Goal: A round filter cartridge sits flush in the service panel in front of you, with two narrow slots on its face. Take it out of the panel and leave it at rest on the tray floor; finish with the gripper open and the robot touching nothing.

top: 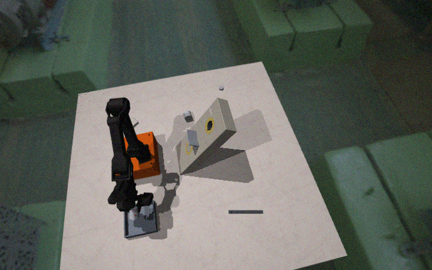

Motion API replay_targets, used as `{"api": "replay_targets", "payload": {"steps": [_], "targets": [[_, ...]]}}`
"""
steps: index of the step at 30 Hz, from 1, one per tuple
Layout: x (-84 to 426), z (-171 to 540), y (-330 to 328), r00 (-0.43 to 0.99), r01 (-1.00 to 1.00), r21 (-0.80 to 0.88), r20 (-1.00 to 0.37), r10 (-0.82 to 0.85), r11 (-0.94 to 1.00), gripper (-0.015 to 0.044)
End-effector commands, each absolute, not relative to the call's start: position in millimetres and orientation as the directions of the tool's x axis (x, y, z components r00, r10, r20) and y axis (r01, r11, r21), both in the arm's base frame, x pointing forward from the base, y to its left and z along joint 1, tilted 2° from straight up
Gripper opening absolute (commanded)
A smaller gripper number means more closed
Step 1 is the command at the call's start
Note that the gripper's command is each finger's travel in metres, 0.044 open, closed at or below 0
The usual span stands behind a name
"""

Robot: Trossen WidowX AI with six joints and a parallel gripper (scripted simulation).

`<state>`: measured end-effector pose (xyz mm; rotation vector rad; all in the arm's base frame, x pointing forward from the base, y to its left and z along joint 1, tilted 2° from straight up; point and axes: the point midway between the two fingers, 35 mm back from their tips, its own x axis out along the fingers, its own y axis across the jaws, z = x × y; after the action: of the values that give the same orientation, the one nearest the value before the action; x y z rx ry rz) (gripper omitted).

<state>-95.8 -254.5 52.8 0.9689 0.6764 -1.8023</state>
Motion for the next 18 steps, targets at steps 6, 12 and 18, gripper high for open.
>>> {"api": "replay_targets", "payload": {"steps": [6, 12, 18], "targets": [[-100, 25, -258, -0.24, 0.915, -0.032, -0.845, -0.479, -0.402, 0.0], [-101, 4, -258, -0.24, 0.915, -0.032, -0.845, -0.479, -0.402, 0.0], [-101, -15, -256, -0.24, 0.915, -0.032, -0.845, -0.478, -0.402, 0.0]]}}
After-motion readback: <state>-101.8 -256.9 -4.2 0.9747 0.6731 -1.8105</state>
